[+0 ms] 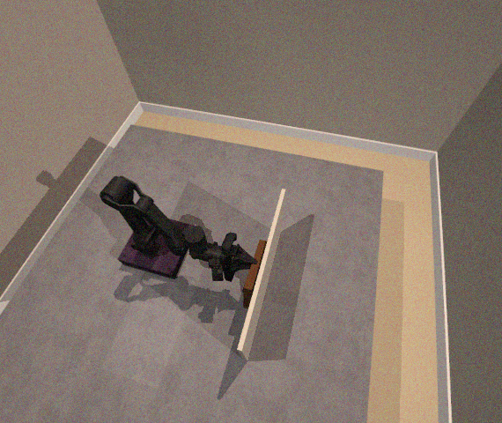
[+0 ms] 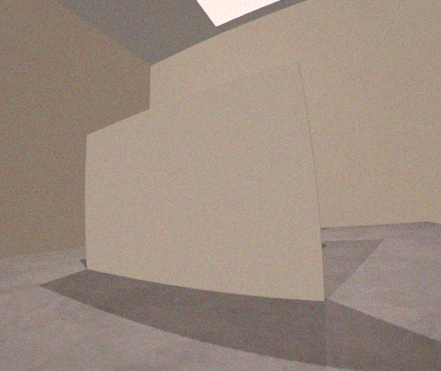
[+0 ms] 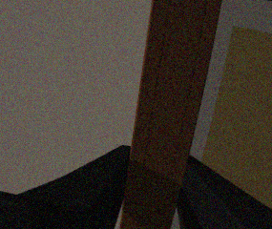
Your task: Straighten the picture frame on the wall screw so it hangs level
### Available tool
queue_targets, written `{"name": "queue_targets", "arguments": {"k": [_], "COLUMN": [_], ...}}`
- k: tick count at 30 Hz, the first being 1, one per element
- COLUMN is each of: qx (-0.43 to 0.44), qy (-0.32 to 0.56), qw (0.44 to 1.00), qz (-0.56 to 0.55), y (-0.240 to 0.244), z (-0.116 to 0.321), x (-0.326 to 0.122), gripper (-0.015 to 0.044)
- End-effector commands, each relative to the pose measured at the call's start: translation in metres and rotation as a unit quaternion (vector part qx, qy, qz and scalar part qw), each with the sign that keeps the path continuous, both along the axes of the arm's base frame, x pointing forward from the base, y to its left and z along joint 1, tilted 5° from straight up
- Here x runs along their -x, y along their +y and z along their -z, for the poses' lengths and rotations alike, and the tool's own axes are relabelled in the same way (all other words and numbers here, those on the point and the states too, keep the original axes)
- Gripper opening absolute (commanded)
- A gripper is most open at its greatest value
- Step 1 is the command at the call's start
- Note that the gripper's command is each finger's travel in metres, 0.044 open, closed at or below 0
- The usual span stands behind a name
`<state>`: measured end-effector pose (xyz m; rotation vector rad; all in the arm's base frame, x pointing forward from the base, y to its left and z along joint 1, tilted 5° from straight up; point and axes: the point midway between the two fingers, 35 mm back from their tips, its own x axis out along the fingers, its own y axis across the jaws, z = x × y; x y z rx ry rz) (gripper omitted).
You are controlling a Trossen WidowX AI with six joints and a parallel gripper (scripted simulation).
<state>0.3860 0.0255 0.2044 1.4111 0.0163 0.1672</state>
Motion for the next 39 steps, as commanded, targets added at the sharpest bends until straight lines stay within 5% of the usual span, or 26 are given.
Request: {"name": "queue_targets", "arguments": {"k": [1,39], "qx": [-0.009,-0.109], "qy": [0.002,0.015], "qw": [1.000,0.994], "qz": [-0.001,-0.010], "y": [-0.0001,-0.0005], "z": [0.0001,-0.0016], "x": [-0.0001,0.0002], "gripper": [0.0000,0.0000]}}
